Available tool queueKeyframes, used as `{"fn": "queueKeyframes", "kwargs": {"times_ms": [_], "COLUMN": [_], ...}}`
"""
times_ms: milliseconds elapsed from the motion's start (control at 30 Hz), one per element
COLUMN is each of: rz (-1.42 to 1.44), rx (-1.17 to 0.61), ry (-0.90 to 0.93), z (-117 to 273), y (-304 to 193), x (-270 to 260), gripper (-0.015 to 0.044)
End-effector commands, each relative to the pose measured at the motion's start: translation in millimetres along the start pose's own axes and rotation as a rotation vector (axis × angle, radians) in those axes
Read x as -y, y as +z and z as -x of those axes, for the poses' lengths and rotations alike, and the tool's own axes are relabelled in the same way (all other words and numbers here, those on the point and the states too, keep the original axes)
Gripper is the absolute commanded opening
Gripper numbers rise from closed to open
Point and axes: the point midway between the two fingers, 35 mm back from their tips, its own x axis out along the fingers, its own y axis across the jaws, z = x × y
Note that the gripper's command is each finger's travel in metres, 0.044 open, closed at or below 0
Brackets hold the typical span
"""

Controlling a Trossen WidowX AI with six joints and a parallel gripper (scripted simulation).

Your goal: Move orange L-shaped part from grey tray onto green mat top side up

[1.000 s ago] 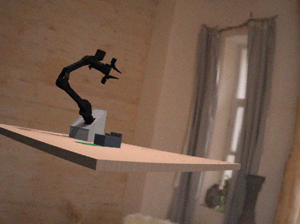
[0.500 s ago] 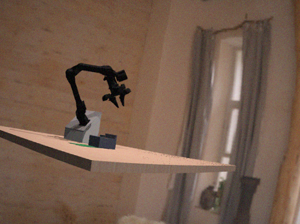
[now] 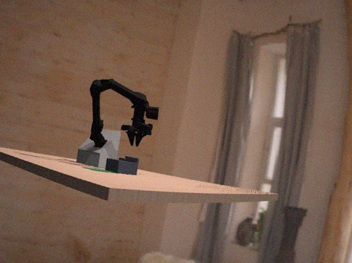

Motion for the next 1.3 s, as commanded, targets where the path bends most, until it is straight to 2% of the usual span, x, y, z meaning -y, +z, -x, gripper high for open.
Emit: {"fn": "queueKeyframes", "kwargs": {"times_ms": [0, 100, 333, 700, 1267], "rz": [0.029, 0.029, 0.028, 0.029, 0.029], "rx": [-0.014, -0.014, -0.014, -0.014, -0.013], "ry": [-0.016, -0.014, -0.019, -0.019, -0.020], "z": [-4.2, -12.9, -78.5, -80.1, -106.3], "y": [-0.7, 0.2, -1.8, -1.8, -1.9], "x": [1.9, 1.4, 3.9, 3.9, 4.5], "gripper": [0.0180, 0.0180, 0.0180, 0.0180, 0.0180]}}
